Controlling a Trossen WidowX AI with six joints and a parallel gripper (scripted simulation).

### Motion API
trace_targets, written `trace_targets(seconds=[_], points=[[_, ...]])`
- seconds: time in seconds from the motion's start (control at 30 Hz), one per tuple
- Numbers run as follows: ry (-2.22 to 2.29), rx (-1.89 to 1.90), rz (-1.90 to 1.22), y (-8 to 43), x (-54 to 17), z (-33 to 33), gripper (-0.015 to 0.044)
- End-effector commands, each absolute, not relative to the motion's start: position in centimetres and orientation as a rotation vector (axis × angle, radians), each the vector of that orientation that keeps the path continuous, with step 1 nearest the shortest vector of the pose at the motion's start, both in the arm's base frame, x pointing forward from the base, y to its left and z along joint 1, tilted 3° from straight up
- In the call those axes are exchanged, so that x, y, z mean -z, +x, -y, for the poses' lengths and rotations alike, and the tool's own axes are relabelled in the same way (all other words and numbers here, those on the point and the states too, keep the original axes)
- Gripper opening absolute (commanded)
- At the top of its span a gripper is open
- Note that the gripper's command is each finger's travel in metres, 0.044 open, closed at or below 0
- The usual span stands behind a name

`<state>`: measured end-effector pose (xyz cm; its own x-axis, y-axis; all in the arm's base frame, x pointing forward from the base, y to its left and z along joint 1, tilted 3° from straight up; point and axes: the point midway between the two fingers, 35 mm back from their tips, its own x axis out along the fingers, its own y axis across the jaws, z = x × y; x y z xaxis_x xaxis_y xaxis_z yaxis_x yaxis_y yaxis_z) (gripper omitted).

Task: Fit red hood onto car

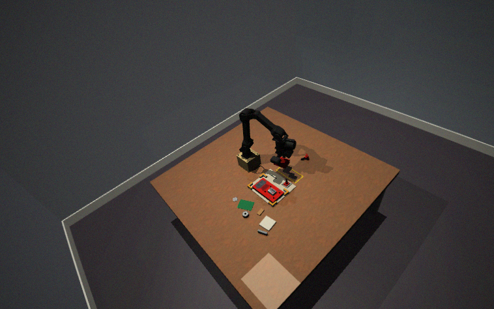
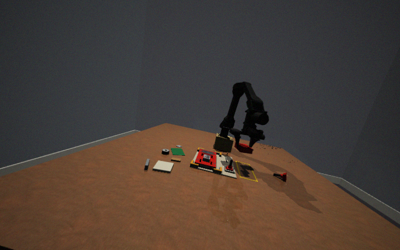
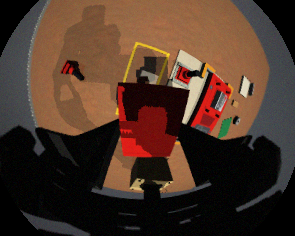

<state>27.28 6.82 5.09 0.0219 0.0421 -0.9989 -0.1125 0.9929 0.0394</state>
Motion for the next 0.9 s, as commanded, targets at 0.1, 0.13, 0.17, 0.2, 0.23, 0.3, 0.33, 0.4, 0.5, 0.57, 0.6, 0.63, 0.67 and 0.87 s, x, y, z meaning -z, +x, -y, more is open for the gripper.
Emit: trace_targets(seconds=[0.1,0.13,0.17,0.2,0.23,0.3,0.33,0.4,0.5,0.57,0.6,0.63,0.67,0.87], points=[[-0.035,-0.083,-1.547,29.0,-5.1,-4.4,0.0000],[-0.032,-0.080,-1.547,29.2,-5.1,-4.1,0.0000],[-0.029,-0.076,-1.547,29.4,-5.1,-3.7,0.0000],[-0.026,-0.073,-1.548,29.7,-5.1,-3.4,0.0000],[-0.023,-0.069,-1.548,29.9,-5.1,-3.0,0.0000],[-0.017,-0.062,-1.548,30.3,-5.2,-2.3,0.0000],[-0.014,-0.058,-1.549,30.5,-5.2,-2.0,0.0000],[-0.008,-0.051,-1.549,30.8,-5.2,-1.3,0.0000],[0.001,-0.040,-1.550,31.4,-5.2,-0.1,0.0000],[0.008,-0.033,-1.551,31.7,-5.2,0.6,0.0000],[0.011,-0.029,-1.551,31.9,-5.2,1.0,0.0000],[0.014,-0.026,-1.551,32.0,-5.2,1.4,0.0000],[0.017,-0.022,-1.551,32.2,-5.2,1.8,0.0000],[0.036,-0.001,-1.553,32.9,-5.1,4.3,0.0000]])
